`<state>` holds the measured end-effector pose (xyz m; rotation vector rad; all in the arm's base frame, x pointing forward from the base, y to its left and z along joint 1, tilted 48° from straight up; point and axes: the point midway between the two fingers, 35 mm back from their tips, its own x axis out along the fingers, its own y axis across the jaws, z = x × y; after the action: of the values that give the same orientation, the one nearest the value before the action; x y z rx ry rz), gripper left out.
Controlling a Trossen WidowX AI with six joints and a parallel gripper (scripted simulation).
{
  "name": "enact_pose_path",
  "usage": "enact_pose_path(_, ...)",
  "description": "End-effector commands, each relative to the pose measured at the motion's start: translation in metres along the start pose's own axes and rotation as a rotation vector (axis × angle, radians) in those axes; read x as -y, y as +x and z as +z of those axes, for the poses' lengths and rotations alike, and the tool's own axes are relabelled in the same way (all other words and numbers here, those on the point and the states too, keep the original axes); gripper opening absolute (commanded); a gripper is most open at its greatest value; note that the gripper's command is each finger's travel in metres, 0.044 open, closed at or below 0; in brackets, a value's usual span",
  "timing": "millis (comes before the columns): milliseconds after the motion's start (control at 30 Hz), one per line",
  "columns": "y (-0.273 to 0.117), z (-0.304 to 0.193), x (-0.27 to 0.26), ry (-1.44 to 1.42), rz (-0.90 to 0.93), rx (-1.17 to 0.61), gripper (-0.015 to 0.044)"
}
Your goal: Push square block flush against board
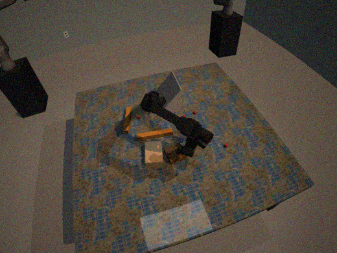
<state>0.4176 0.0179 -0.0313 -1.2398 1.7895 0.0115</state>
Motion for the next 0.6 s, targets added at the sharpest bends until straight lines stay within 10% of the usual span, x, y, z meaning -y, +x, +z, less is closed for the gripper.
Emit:
enact_pose_path(0,0.010,-0.002,0.003,-0.151,-0.001,-0.006,0.0000)
enact_pose_path(567,0.039,-0.004,0.008,-0.735,0.000,-0.009,0.0000)
